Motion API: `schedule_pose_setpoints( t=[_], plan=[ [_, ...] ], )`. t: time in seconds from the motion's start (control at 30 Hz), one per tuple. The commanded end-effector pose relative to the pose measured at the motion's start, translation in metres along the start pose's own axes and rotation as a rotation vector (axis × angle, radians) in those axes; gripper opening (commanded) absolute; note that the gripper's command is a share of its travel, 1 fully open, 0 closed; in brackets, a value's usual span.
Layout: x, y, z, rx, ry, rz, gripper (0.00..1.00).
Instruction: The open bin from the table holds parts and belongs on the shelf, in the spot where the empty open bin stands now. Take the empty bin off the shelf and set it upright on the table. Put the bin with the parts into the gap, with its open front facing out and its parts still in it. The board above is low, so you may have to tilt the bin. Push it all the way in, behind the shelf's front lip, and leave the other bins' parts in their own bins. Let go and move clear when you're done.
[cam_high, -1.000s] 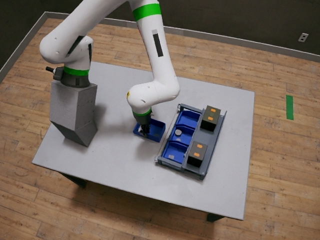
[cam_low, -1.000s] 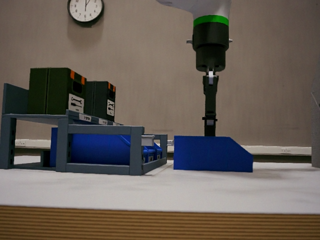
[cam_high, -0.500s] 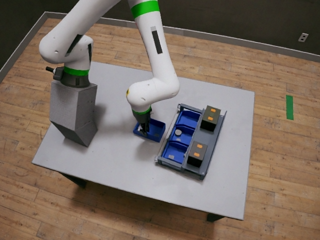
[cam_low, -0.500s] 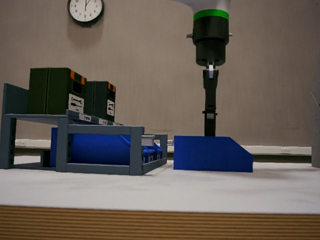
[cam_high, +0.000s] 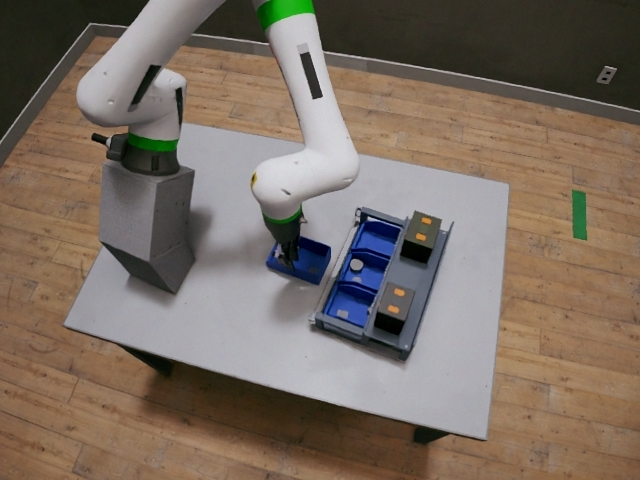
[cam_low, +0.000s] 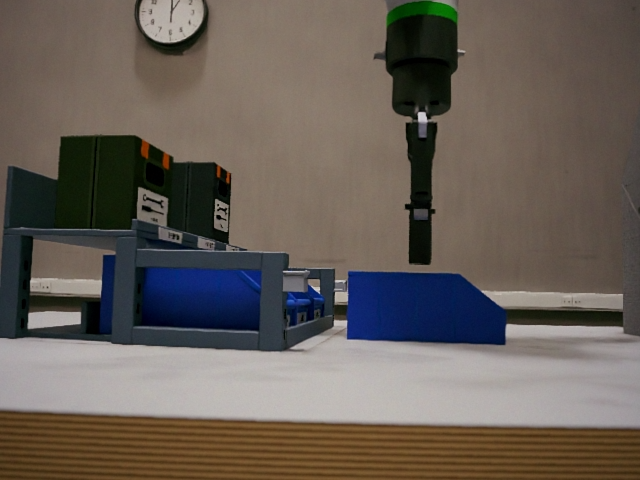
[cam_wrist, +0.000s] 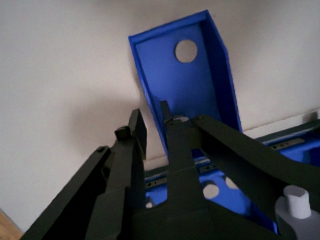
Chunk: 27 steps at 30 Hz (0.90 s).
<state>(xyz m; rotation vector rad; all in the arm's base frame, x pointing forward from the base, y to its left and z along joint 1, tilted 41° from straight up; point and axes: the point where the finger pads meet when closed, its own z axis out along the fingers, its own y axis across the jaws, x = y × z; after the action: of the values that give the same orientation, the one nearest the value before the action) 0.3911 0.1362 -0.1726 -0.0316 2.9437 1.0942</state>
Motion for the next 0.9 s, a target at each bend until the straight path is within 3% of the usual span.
schedule_pose_setpoints(
  t=[0.0,0.87],
  plan=[
    [-0.001,0.0,-0.005,0.001,-0.001,0.0,0.24],
    [0.0,0.0,-0.044,0.001,-0.001,0.0,0.24]
  ],
)
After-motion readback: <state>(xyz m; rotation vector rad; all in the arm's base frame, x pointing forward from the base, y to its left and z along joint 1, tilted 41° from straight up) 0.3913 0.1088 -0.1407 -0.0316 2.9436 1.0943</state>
